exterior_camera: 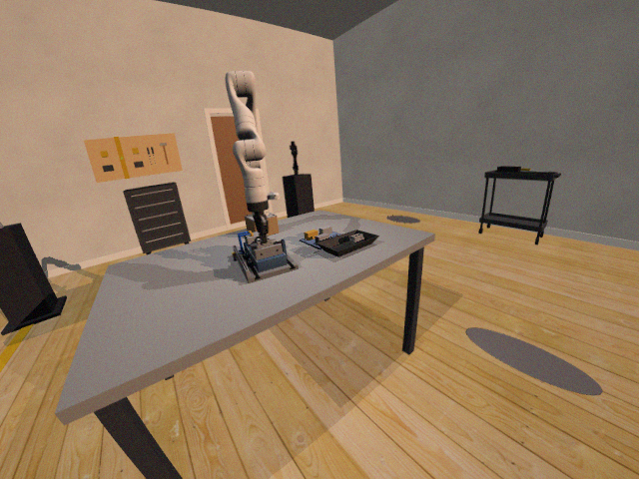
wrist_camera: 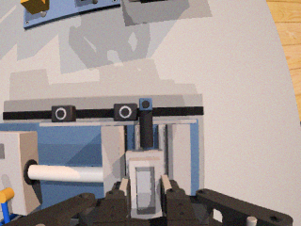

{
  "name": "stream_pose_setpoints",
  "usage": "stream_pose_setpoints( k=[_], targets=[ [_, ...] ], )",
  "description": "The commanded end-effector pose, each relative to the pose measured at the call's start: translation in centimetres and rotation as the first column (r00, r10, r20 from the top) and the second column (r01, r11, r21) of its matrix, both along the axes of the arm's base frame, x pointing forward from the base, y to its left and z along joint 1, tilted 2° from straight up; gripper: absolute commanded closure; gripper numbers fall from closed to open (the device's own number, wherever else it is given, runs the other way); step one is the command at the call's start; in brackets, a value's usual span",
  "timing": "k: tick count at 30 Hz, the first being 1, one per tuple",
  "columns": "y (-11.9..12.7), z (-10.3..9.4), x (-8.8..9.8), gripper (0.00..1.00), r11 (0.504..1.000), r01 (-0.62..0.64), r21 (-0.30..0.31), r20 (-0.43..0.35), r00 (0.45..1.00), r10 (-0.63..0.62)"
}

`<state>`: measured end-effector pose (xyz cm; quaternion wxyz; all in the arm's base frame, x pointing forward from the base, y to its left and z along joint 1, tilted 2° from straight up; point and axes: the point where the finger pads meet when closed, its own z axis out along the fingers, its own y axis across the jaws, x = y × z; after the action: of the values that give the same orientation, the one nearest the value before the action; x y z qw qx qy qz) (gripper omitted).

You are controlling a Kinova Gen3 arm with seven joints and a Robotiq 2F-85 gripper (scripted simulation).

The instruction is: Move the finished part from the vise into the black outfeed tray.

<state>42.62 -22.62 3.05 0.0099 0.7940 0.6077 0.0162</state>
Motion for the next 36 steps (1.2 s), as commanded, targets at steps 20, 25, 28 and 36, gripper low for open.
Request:
stream_pose_setpoints(
  k=[20,25,28,36],
  targets=[
    [0.0,0.0,0.0,1.0,1.0,0.0,-0.001,0.001,1.0,0.0],
    [0.0,0.1,0.0,1.0,1.0,0.0,-0.001,0.001,1.0,0.0],
    [0.0,0.3,0.0,1.0,1.0,0.0,-0.001,0.001,1.0,0.0],
    [0.0,1.4,0.0,1.0,1.0,0.0,-0.001,0.001,1.0,0.0]
  ],
)
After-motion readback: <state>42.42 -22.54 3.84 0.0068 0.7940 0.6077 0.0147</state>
